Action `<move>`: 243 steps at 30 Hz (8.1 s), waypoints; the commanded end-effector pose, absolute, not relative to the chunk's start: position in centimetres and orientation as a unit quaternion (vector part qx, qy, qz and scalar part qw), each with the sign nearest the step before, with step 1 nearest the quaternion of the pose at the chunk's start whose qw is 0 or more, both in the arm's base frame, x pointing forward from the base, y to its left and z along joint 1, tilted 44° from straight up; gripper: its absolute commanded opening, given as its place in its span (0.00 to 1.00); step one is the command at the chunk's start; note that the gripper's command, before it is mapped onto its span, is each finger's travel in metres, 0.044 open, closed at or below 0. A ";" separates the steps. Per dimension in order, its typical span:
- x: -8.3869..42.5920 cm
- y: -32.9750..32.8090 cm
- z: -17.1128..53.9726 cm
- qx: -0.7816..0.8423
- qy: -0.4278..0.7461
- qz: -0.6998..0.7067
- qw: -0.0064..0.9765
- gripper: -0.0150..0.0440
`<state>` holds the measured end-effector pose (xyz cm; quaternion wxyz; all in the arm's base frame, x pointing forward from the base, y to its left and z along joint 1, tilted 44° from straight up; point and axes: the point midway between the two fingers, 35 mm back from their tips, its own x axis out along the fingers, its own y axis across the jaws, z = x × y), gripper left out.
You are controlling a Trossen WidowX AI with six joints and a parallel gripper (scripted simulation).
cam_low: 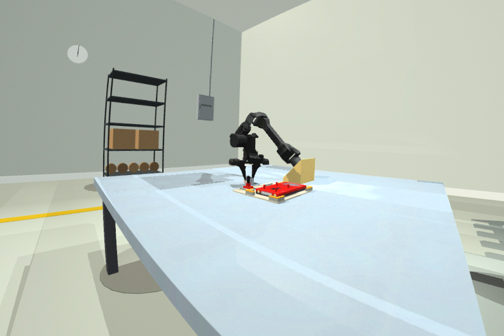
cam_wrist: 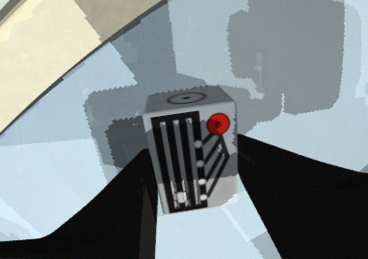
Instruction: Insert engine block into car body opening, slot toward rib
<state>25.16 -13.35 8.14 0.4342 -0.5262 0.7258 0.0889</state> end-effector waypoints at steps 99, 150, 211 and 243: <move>33.3 2.6 1.9 -0.299 0.698 -0.213 0.615 0.25; 34.2 4.4 -3.3 -0.215 0.662 -0.304 0.650 0.52; 34.1 3.8 -4.0 -0.218 0.663 -0.302 0.649 0.52; 34.0 3.3 -4.5 -0.218 0.663 -0.302 0.649 0.52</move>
